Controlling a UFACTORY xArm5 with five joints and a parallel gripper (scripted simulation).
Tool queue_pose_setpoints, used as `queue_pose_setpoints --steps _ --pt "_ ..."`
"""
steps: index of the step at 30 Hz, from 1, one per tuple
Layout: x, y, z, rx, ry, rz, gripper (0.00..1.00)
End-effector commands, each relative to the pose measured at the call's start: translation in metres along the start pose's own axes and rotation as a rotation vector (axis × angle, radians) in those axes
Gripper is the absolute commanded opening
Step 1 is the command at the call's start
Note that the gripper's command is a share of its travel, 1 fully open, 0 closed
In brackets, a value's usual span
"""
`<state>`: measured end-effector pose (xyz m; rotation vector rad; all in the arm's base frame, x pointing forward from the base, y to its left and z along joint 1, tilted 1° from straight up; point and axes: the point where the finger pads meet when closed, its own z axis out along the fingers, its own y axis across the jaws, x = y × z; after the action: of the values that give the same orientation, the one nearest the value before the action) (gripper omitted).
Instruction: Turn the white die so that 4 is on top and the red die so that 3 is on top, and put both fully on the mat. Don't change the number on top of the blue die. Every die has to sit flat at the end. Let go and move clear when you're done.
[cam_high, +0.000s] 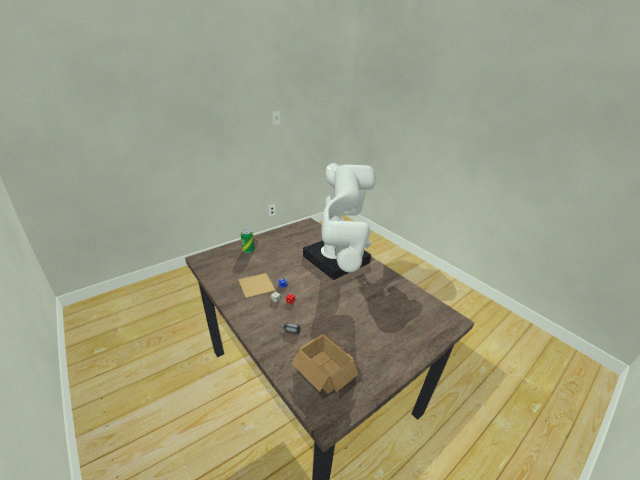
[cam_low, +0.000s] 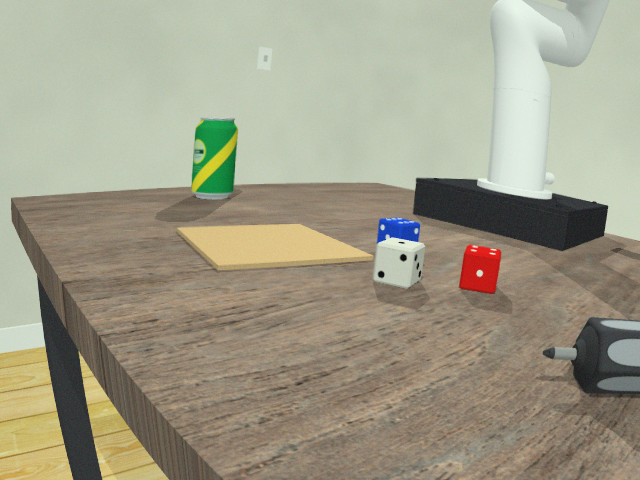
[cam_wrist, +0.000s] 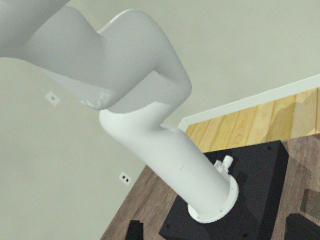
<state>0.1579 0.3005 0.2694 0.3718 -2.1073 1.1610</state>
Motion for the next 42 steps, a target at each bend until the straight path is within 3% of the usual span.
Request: queue_pose_setpoints --steps 1,3,5,6,8,9,10,12,13,15,17,19,25,26,28,29,30,32,34,37,38,40,42 --pt "-0.025 -0.011 0.007 -0.117 -0.022 0.129 1.0" --pt "-0.033 -0.014 0.01 -0.151 -0.023 0.172 1.0" --pt "-0.047 -0.021 0.016 -0.212 -0.023 0.25 1.0" --pt "-0.048 -0.021 0.016 -0.219 -0.023 0.259 1.0" --pt "-0.064 -0.029 0.023 -0.288 -0.018 0.349 1.0" --pt "-0.064 -0.029 0.024 -0.29 -0.018 0.352 1.0" --pt "-0.074 -0.034 0.029 -0.336 -0.013 0.414 1.0" --pt "-0.08 -0.037 0.032 -0.363 -0.009 0.451 1.0" --pt "-0.089 -0.042 0.037 -0.407 -0.001 0.511 1.0" --pt "-0.089 -0.042 0.037 -0.407 -0.001 0.511 1.0" --pt "-0.107 -0.051 0.048 -0.489 0.017 0.628 1.0" --pt "-0.112 -0.054 0.051 -0.514 0.024 0.663 1.0" --pt "-0.141 -0.07 0.074 -0.662 0.074 0.885 1.0" --pt "-0.141 -0.071 0.074 -0.664 0.075 0.887 1.0" --pt "-0.153 -0.078 0.086 -0.73 0.103 0.989 1.0" --pt "-0.154 -0.079 0.087 -0.737 0.107 1.001 1.0" --pt "-0.16 -0.083 0.093 -0.769 0.122 1.052 1.0" --pt "-0.16 -0.083 0.093 -0.769 0.122 1.052 1.0" --pt "-0.173 -0.091 0.107 -0.844 0.162 1.172 1.0" --pt "-0.178 -0.095 0.113 -0.876 0.181 1.225 1.0" --pt "-0.184 -0.099 0.122 -0.916 0.206 1.29 1.0" --pt "-0.188 -0.102 0.127 -0.941 0.222 1.333 1.0" --pt "-0.196 -0.108 0.139 -0.996 0.261 1.426 1.0"
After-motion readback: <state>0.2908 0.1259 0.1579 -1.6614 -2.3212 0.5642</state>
